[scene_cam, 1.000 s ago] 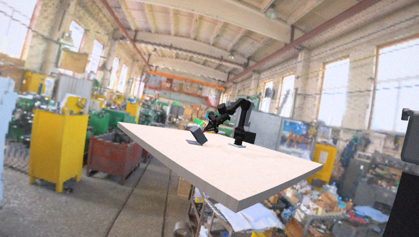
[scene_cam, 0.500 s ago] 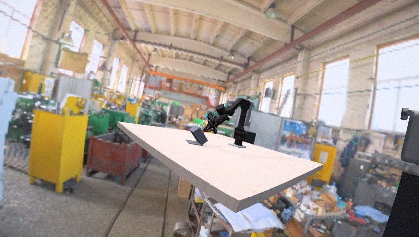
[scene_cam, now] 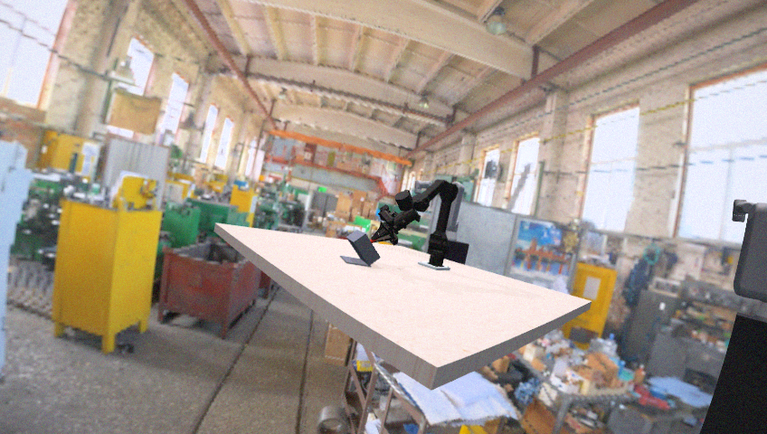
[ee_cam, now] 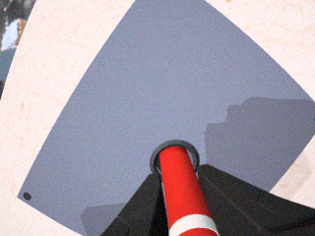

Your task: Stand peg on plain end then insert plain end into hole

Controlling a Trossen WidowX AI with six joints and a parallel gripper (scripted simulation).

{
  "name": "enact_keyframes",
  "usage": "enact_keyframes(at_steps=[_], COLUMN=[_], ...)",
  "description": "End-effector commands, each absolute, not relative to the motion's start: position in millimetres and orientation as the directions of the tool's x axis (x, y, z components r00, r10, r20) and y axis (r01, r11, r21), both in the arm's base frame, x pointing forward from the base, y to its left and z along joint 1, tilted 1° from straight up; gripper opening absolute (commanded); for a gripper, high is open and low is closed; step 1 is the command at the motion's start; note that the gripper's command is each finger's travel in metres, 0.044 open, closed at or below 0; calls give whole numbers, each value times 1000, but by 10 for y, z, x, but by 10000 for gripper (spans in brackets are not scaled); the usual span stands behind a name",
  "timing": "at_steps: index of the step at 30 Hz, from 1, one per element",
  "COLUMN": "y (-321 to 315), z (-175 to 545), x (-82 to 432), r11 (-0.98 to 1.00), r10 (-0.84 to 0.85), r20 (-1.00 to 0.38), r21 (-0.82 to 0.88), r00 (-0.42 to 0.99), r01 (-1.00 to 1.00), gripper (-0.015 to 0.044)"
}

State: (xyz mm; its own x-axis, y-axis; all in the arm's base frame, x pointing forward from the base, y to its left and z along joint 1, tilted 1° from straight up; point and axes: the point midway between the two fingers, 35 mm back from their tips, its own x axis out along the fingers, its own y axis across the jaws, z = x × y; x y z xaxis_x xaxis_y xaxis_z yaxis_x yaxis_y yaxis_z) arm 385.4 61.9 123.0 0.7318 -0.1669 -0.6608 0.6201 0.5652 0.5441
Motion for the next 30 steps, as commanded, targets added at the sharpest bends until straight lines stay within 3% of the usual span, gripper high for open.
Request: enact_keyframes(at_steps=[1, 12, 30], y=[619, 629, 704], z=[1229, 1257, 1460], x=[3853, 3829, 3639], r11=[565, 565, 566], r10=[-167, -166, -162], r20=[-661, -661, -664], r21=[544, 544, 543], r00=[732, 731, 730], r01=[620, 620, 620], gripper=[158, 440, 440])
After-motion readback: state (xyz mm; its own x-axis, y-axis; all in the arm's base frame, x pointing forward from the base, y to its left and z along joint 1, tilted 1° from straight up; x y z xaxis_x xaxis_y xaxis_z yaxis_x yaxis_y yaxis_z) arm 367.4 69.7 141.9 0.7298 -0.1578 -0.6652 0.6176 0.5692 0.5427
